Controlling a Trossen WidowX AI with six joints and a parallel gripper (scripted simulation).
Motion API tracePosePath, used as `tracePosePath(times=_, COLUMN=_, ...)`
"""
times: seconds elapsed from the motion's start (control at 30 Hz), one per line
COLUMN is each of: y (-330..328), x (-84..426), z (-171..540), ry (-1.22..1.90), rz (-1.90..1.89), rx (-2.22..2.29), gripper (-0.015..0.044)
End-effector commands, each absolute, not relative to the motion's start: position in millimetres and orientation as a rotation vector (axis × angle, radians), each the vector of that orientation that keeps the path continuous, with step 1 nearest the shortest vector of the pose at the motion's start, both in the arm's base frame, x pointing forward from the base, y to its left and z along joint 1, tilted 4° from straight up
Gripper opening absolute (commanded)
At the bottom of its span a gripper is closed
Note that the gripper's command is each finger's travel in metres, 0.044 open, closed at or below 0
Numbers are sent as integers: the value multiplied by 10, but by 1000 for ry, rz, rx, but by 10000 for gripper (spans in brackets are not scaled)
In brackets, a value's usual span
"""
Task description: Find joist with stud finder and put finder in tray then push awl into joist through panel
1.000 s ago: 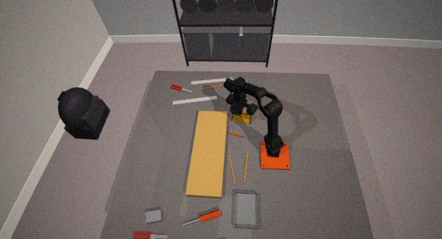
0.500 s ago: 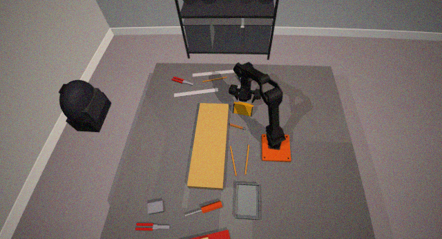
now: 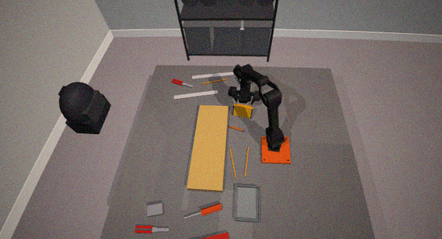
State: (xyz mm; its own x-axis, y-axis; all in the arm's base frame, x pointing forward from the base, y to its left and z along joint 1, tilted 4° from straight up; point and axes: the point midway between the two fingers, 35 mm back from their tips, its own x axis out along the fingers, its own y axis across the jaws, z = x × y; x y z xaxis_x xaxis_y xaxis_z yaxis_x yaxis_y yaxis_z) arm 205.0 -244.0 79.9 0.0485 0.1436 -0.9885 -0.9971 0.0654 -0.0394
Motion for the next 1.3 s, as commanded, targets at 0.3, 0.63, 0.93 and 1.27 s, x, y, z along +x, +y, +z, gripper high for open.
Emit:
tracePosePath(times=0.3, y=-2431, x=2067, z=579, ry=1092, rz=1202, rx=-1079, gripper=440)
tracePosePath(times=0.63, y=-2419, x=2071, z=418, ry=1092, rz=1202, rx=-1079, gripper=440)
tracePosePath(times=0.93, y=-2409, x=2071, z=331, ry=1092, rz=1202, rx=-1079, gripper=427)
tracePosePath(times=1.27, y=-2409, x=2071, z=331, ry=1092, rz=1202, rx=-1079, gripper=360)
